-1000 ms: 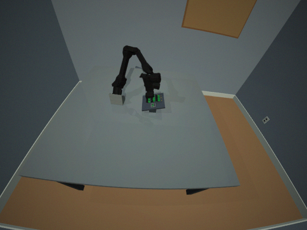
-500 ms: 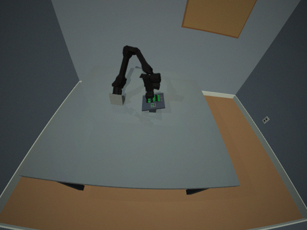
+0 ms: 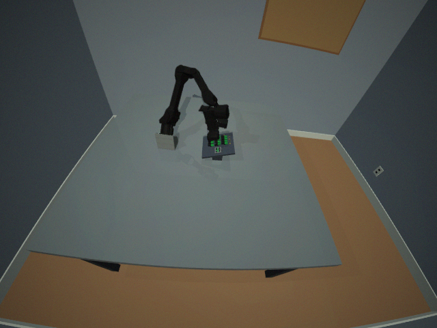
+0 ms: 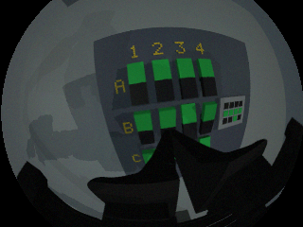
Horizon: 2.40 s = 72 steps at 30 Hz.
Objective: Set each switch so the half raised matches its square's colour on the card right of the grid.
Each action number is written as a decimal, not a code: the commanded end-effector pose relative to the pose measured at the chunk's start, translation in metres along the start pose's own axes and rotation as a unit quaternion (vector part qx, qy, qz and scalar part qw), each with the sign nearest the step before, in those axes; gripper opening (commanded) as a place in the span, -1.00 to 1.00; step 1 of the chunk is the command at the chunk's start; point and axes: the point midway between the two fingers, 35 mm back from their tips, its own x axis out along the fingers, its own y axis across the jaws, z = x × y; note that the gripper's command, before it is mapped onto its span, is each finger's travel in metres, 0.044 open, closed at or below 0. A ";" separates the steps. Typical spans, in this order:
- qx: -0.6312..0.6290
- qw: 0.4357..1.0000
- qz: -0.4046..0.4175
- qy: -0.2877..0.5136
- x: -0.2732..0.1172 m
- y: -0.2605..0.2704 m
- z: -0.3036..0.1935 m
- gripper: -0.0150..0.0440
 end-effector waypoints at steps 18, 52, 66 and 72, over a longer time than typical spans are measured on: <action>0.003 1.000 -0.001 0.009 -0.046 -0.021 0.000 -0.49; 0.003 1.000 0.001 0.001 -0.005 -0.020 -0.002 -0.49; 0.003 1.000 0.001 0.001 -0.005 -0.020 -0.002 -0.49; 0.003 1.000 0.001 0.001 -0.005 -0.020 -0.002 -0.49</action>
